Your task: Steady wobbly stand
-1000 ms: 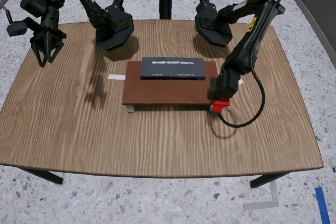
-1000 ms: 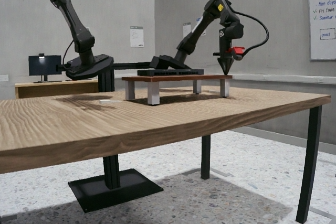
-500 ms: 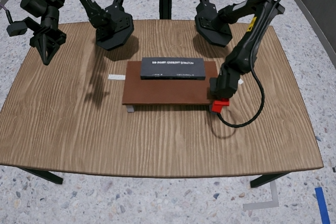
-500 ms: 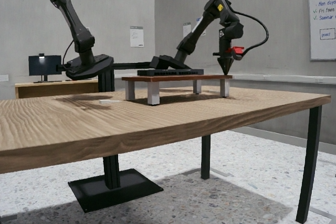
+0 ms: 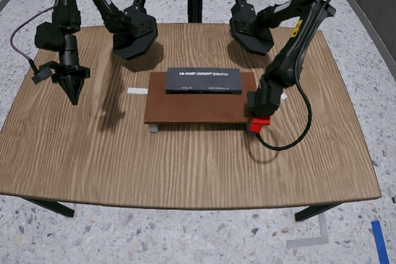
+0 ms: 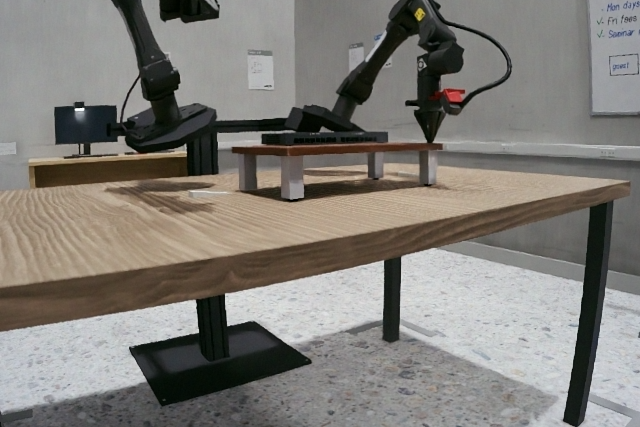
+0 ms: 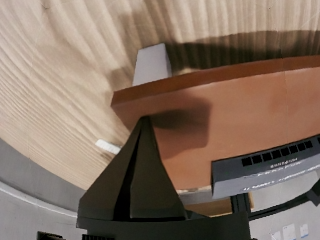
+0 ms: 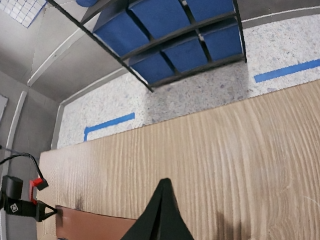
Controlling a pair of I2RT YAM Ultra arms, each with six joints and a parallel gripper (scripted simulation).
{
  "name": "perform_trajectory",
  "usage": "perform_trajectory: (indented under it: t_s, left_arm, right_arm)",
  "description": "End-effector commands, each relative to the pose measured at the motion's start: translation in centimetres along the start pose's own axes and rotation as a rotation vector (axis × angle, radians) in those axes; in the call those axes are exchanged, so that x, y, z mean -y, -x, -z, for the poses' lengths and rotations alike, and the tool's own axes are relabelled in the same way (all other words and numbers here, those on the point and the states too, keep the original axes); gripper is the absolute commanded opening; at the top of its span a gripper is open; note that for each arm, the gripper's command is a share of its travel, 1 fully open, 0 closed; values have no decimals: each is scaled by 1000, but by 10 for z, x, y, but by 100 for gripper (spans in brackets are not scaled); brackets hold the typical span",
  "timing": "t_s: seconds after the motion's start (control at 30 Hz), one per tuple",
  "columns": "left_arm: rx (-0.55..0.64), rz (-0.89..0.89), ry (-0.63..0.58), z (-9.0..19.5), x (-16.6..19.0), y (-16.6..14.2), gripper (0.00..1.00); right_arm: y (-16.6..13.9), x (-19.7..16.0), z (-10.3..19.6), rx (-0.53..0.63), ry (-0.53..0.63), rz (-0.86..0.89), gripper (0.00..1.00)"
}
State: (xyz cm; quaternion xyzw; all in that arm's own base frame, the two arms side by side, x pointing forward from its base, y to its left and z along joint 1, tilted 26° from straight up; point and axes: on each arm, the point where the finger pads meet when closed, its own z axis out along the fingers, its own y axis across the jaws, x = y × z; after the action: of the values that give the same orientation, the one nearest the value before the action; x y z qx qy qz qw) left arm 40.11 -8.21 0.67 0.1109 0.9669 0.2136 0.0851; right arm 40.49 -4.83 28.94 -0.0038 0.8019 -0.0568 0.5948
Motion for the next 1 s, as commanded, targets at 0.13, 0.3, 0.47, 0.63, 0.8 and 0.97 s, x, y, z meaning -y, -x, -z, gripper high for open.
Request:
perform_trajectory:
  t_s: [0.13, 0.3, 0.47, 0.63, 0.8, 0.97]
  left_arm:
    - [33, -4, -15, 4, 9, 11, 0]
    - [33, -4, -15, 4, 9, 11, 0]
    - [33, -4, -15, 4, 9, 11, 0]
    - [33, -4, -15, 4, 9, 11, 0]
    - [33, -4, -15, 4, 9, 11, 0]
    - [33, -4, -15, 4, 9, 11, 0]
  right_arm:
    - [-103, 23, -22, -259, 16, 77, 0]
    - [-128, 36, -27, -312, 4, 84, 0]
    - [-219, 47, -12, -543, 36, 58, 0]
    - [-287, 53, 10, -706, 72, 20, 0]
    - [-316, 55, 22, -767, 94, -1, 0]
    - [-354, 49, 47, -878, 118, -69, 0]
